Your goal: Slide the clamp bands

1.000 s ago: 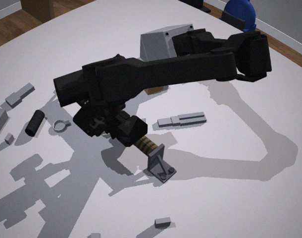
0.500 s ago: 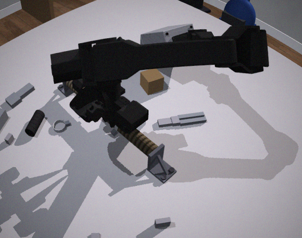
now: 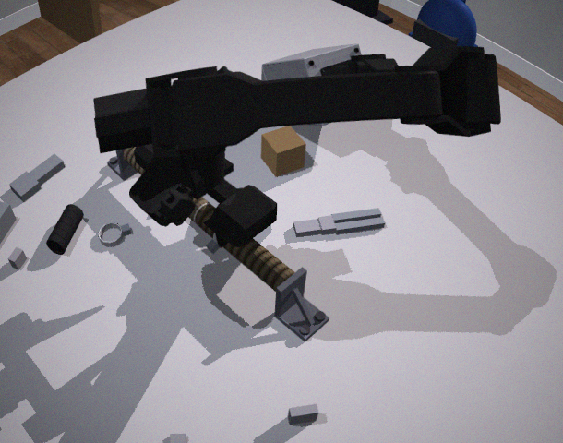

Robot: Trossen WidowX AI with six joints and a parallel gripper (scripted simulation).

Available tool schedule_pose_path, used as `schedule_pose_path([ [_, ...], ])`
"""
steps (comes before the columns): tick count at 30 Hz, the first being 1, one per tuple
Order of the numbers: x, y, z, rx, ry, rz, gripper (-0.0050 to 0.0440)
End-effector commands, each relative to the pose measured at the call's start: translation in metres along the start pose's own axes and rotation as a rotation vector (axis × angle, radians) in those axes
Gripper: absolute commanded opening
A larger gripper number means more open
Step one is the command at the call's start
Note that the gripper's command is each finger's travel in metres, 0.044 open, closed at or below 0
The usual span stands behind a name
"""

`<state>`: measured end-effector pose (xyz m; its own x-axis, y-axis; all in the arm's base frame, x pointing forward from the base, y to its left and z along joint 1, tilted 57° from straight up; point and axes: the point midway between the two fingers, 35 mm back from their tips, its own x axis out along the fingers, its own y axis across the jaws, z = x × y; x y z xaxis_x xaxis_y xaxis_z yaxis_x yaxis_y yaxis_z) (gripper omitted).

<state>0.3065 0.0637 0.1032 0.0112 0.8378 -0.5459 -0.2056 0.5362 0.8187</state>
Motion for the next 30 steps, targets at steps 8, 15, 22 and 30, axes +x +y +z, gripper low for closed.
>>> schedule_pose_path([
  [8,0.0,0.0,0.0,0.0,0.0,0.0,0.044],
  [15,0.0,-0.019,0.002,0.001,0.0,-0.002,0.0368],
  [22,0.004,-0.108,-0.002,0.005,-0.001,0.005,0.02],
  [30,0.004,-0.11,-0.003,0.005,-0.001,0.005,0.009],
])
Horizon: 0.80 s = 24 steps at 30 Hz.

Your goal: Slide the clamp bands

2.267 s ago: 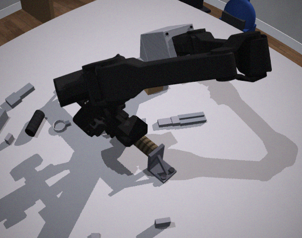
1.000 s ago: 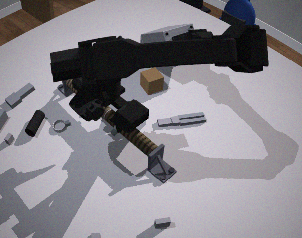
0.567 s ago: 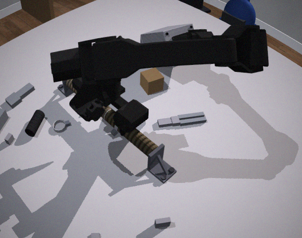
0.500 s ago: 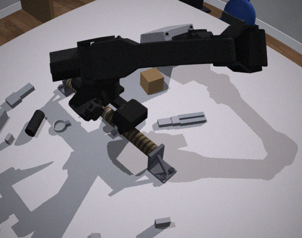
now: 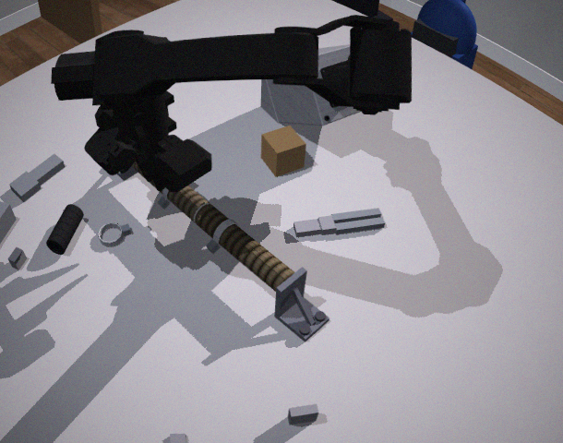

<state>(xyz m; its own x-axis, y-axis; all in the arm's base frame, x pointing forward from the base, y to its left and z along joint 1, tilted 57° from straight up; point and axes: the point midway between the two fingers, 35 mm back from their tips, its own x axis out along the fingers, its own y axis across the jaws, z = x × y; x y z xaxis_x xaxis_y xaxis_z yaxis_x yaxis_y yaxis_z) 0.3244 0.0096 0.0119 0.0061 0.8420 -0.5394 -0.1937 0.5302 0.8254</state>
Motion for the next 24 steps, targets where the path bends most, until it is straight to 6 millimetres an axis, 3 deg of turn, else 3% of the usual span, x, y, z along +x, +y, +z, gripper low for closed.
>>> schedule_pose_path([
  [1,-0.001,-0.002,0.002,-0.007,-0.004,-0.003,0.009],
  [24,0.024,-0.003,0.003,-0.007,-0.004,-0.006,0.009],
])
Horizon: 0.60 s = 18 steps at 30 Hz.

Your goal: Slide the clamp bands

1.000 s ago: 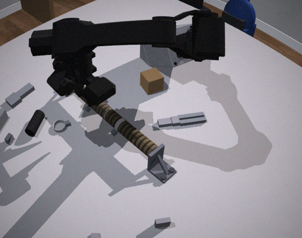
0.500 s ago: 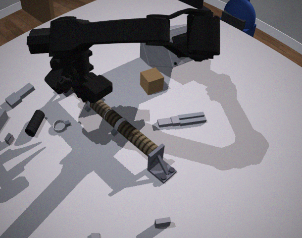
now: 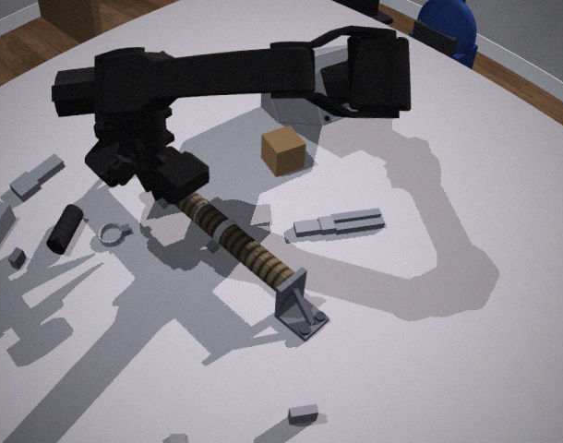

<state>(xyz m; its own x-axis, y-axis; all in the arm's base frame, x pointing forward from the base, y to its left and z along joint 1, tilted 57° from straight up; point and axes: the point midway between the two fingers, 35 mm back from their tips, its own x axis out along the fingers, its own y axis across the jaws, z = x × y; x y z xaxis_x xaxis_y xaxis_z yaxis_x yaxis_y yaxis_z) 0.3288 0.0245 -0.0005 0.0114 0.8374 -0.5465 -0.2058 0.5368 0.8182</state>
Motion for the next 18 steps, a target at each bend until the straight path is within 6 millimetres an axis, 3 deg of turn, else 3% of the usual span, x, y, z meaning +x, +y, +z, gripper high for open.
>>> schedule_pose_path([
  [1,0.006,0.0,-0.001,0.006,-0.001,0.003,0.009],
  [18,0.029,0.001,-0.002,0.005,-0.001,0.006,0.009],
])
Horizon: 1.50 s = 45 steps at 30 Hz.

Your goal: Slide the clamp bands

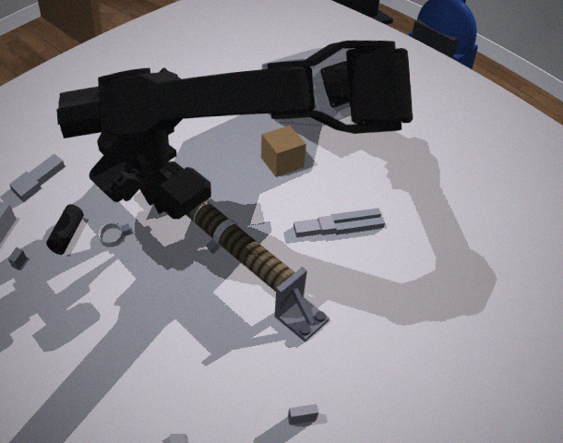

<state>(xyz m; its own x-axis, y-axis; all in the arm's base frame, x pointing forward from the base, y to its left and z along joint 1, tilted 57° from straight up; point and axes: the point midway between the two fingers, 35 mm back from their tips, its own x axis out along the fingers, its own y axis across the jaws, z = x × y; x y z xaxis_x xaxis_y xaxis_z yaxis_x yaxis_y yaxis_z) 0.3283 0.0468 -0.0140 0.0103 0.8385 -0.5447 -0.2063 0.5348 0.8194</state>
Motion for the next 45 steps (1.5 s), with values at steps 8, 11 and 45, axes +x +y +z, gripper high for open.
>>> schedule_pose_path([
  [8,0.0,0.0,0.0,0.0,0.0,0.0,0.005],
  [11,0.0,0.0,0.0,0.0,0.0,0.0,0.003],
  [45,0.001,0.03,0.0,0.0,0.002,0.001,0.0],
])
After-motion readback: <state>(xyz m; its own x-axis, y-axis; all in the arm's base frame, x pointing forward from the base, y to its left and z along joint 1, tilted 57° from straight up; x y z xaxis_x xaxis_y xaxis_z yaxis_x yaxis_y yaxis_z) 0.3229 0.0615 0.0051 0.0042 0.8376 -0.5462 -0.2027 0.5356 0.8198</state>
